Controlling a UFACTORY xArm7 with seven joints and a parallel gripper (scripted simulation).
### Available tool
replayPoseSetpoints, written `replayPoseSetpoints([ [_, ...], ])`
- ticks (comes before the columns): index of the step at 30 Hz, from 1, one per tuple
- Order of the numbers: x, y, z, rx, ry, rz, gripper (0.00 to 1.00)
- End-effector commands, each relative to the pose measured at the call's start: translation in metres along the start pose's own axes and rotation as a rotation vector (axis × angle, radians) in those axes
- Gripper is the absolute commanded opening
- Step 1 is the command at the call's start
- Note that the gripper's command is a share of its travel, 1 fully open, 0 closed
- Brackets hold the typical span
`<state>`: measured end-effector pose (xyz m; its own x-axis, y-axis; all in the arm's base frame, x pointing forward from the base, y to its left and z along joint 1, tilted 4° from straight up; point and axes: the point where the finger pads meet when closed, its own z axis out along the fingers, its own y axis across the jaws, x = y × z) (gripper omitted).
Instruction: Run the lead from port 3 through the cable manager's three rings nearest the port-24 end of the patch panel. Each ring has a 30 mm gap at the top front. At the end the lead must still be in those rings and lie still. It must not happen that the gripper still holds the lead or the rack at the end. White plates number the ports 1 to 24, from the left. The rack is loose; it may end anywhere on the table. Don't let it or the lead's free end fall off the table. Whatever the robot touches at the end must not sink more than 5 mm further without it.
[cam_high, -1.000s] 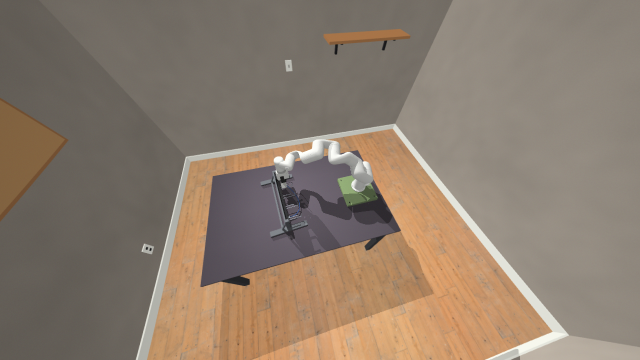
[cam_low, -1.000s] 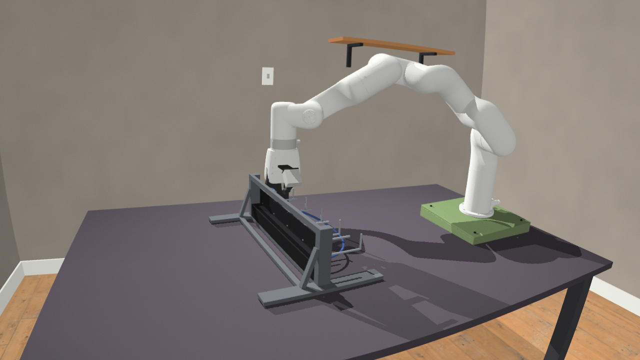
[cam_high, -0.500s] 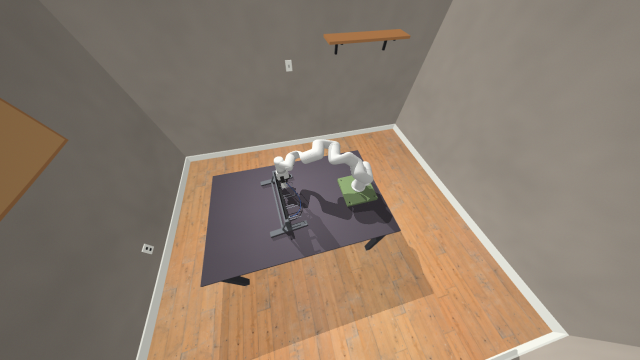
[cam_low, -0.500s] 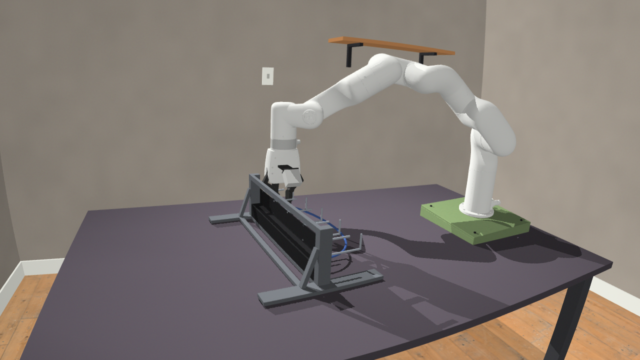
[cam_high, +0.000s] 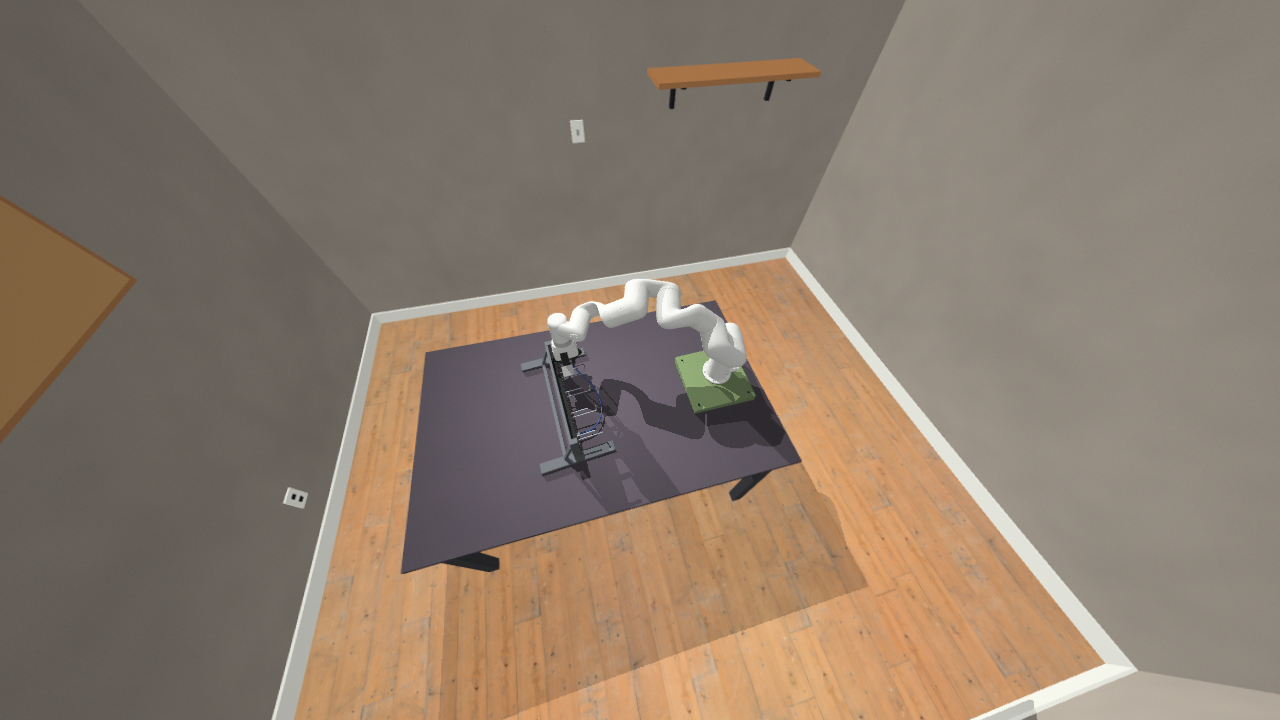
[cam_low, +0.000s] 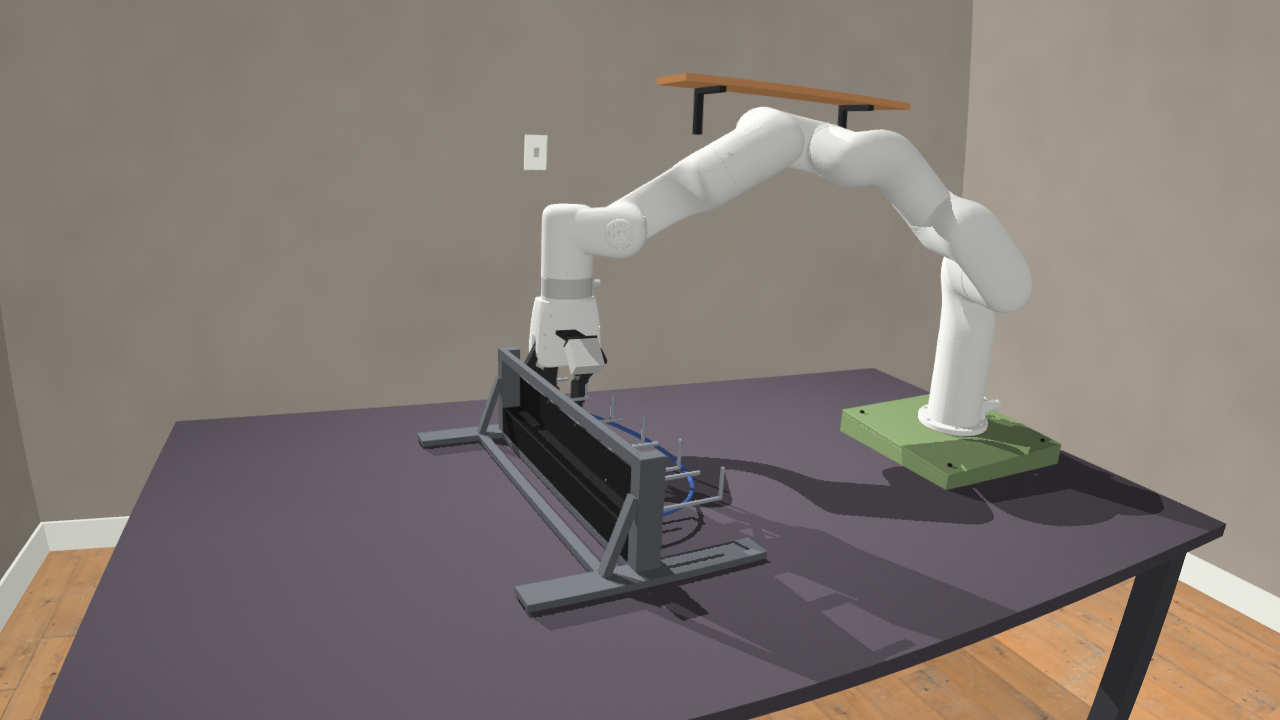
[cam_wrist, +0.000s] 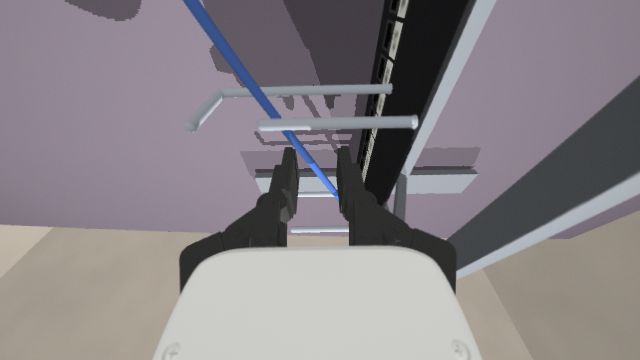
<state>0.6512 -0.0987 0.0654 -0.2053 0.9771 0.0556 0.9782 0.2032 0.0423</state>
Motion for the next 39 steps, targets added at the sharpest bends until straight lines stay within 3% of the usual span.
replayPoseSetpoints([
  [1, -0.001, 0.002, -0.003, -0.005, -0.002, 0.000, 0.33],
  [22, -0.001, 0.002, -0.005, -0.005, -0.002, 0.000, 0.33],
  [39, -0.001, 0.001, -0.042, -0.005, -0.002, 0.000, 0.33],
])
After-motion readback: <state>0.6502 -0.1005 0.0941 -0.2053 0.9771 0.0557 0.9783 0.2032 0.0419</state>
